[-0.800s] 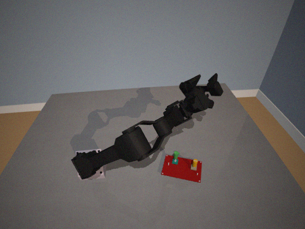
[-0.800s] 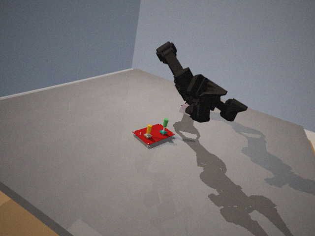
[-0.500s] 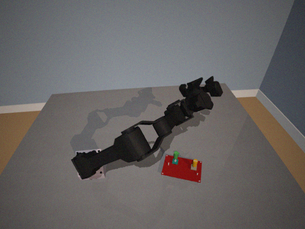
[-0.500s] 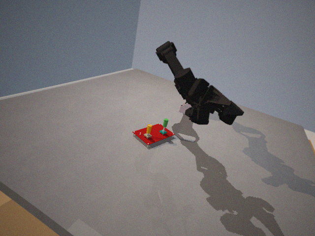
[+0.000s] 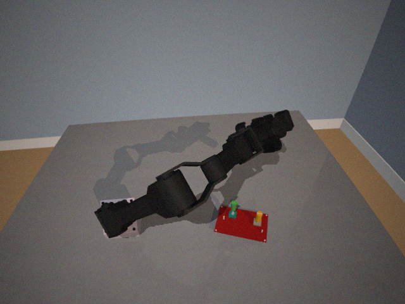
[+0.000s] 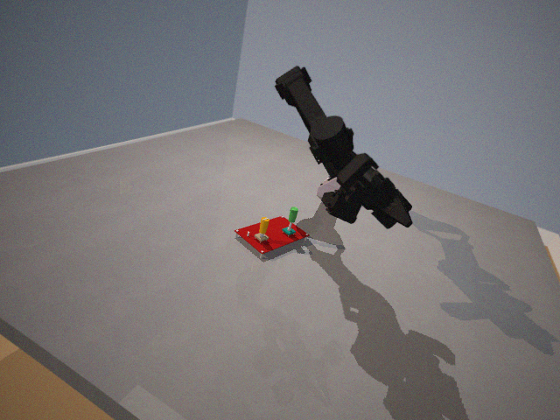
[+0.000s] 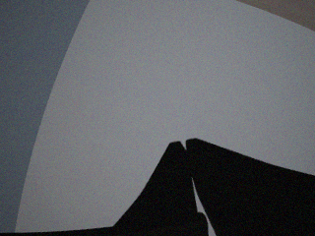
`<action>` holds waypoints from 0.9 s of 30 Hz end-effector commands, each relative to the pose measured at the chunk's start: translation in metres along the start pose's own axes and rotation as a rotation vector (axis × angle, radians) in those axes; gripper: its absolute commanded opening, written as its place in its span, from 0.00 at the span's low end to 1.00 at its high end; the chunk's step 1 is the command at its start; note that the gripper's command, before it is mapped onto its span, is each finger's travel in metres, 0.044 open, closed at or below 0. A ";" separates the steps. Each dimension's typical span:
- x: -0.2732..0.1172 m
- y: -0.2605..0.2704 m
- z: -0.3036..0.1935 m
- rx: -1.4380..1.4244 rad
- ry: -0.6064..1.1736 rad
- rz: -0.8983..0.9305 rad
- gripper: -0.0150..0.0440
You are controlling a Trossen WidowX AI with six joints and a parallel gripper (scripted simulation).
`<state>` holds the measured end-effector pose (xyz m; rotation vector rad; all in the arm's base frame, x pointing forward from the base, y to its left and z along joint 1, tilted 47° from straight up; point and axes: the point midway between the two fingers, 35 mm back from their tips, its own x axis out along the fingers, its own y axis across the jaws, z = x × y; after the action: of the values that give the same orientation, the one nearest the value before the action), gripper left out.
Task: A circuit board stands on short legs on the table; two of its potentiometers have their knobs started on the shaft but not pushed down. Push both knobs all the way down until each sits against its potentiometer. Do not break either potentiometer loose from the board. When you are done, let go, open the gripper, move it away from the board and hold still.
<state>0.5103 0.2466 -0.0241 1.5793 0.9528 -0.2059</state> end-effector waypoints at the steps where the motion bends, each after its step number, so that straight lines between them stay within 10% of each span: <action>1: -0.005 -0.008 0.011 -0.052 -0.087 -0.081 0.25; 27: -0.087 -0.057 0.060 -0.406 -0.459 -0.665 0.25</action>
<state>0.4481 0.1628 -0.0374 0.8697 1.0281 -0.7121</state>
